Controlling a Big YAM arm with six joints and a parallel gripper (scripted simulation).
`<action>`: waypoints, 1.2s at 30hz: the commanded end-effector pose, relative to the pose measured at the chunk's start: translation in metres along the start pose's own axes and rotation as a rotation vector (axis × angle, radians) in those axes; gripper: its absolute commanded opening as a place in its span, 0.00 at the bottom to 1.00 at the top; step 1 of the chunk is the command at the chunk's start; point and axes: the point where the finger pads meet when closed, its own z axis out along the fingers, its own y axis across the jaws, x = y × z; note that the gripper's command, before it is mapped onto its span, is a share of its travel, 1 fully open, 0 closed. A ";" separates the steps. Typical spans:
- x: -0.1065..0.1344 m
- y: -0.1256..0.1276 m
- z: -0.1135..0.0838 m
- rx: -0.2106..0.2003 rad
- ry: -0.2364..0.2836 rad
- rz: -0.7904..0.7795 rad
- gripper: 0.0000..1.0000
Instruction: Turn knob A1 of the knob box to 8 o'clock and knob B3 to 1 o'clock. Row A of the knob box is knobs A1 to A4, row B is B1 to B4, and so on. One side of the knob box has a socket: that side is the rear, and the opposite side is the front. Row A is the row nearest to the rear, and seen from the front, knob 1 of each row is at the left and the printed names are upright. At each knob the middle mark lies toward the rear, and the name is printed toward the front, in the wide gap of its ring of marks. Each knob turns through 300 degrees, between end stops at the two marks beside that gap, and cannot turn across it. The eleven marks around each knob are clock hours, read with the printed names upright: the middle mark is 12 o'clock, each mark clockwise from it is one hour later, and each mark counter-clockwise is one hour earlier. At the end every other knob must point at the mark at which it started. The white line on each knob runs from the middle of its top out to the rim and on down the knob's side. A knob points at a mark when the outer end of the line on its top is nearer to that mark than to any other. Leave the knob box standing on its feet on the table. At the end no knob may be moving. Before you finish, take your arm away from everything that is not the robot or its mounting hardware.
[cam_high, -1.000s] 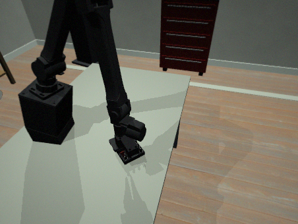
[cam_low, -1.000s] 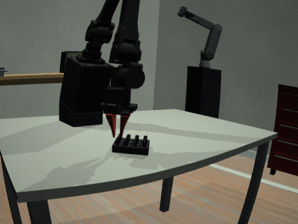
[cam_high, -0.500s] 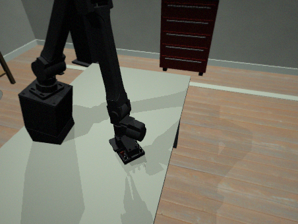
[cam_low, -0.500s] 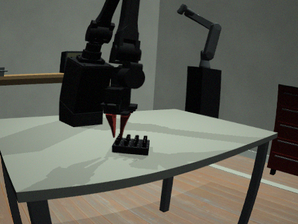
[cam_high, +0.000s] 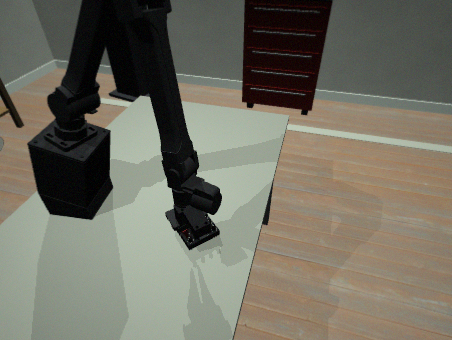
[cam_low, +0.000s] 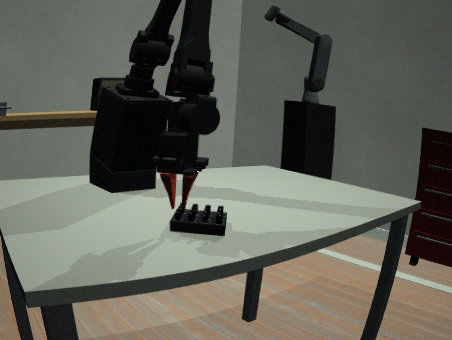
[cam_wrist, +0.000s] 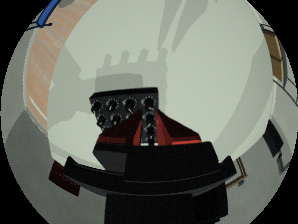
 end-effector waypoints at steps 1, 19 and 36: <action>-0.011 0.004 -0.002 -0.007 -0.018 0.003 0.19; -0.009 0.007 0.013 -0.010 -0.018 0.000 0.19; -0.008 0.008 0.014 -0.010 -0.018 -0.002 0.19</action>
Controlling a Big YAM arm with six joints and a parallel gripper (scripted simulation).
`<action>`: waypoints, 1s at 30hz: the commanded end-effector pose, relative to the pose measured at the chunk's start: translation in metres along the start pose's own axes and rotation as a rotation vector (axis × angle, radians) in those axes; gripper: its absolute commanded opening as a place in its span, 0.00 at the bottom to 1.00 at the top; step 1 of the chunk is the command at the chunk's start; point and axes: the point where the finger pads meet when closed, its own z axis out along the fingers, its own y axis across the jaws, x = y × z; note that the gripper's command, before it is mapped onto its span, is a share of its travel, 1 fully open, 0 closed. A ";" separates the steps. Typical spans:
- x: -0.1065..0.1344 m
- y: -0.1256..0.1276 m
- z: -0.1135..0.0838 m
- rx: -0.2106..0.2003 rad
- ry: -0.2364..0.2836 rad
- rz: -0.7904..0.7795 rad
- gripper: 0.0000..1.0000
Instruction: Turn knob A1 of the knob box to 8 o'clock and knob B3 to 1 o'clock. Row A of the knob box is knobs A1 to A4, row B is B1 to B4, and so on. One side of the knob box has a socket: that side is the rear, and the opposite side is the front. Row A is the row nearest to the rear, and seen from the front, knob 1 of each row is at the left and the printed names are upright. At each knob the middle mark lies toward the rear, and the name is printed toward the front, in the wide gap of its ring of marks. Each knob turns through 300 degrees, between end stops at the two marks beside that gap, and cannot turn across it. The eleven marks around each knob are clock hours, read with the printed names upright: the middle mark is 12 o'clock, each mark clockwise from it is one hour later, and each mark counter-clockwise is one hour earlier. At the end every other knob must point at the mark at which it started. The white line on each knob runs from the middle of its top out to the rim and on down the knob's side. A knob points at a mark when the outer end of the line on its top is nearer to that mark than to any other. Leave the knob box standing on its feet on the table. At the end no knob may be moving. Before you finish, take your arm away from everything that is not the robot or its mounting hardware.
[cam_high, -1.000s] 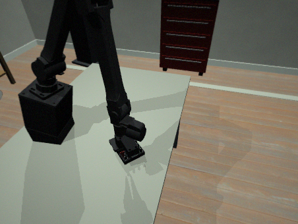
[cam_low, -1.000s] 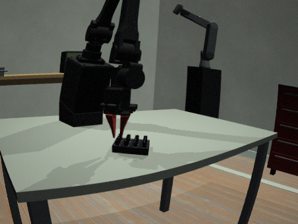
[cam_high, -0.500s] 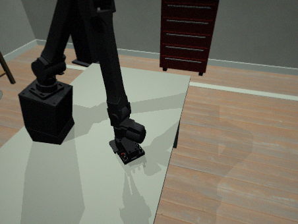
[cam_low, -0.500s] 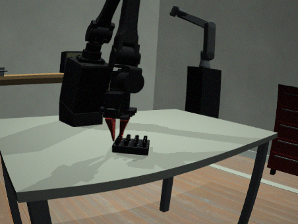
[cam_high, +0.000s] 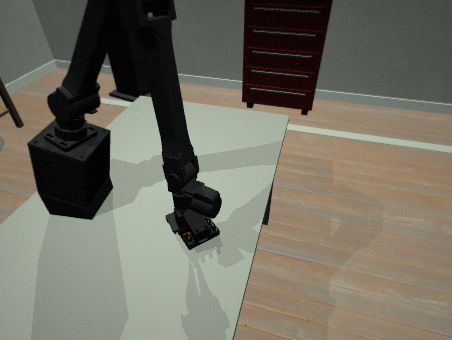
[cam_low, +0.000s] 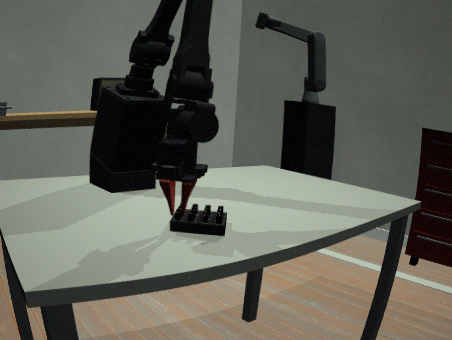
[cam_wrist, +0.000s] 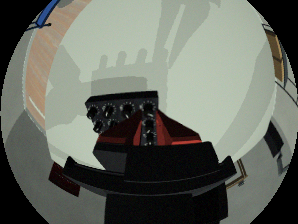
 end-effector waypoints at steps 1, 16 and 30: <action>-0.008 0.009 0.001 -0.011 -0.019 -0.003 0.19; -0.008 0.009 0.001 -0.011 -0.019 -0.003 0.19; -0.008 0.008 0.001 -0.011 -0.019 -0.001 0.08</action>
